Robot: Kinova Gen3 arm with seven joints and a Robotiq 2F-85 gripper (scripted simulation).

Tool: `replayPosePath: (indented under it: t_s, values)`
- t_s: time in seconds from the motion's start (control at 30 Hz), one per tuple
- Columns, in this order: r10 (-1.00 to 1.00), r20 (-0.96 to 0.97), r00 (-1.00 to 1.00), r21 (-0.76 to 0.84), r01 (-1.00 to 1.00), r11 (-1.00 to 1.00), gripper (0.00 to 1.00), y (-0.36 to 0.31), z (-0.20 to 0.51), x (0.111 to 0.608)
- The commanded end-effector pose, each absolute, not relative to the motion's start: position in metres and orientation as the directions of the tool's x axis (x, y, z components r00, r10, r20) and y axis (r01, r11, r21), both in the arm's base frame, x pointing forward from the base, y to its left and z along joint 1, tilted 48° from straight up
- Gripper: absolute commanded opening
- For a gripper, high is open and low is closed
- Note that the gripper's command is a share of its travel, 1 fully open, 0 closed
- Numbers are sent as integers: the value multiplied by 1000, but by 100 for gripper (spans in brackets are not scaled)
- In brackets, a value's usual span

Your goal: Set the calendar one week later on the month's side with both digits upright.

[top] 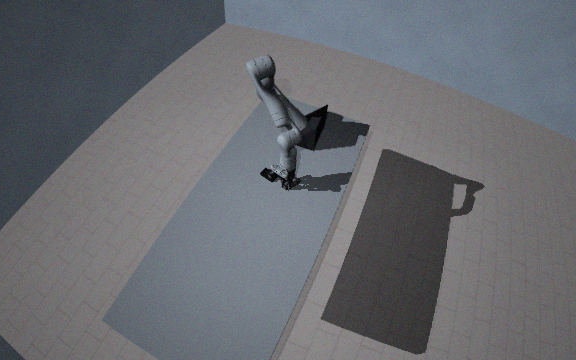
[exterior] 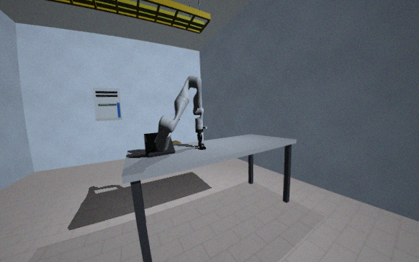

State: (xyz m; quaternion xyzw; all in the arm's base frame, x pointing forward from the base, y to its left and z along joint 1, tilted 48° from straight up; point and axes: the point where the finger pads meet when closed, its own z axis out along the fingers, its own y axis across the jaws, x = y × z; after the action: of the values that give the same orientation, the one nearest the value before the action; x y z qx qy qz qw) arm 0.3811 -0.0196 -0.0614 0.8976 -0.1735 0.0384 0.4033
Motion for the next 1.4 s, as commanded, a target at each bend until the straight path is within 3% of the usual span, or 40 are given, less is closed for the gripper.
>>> replayPosePath:
  t_s: [0.0, 1.37]
  values:
    - [-280, 210, 937, 710, -343, -616, 28, -19, -61, 382]
    - [-280, 210, 937, 710, -342, -616, 28, -21, -64, 381]
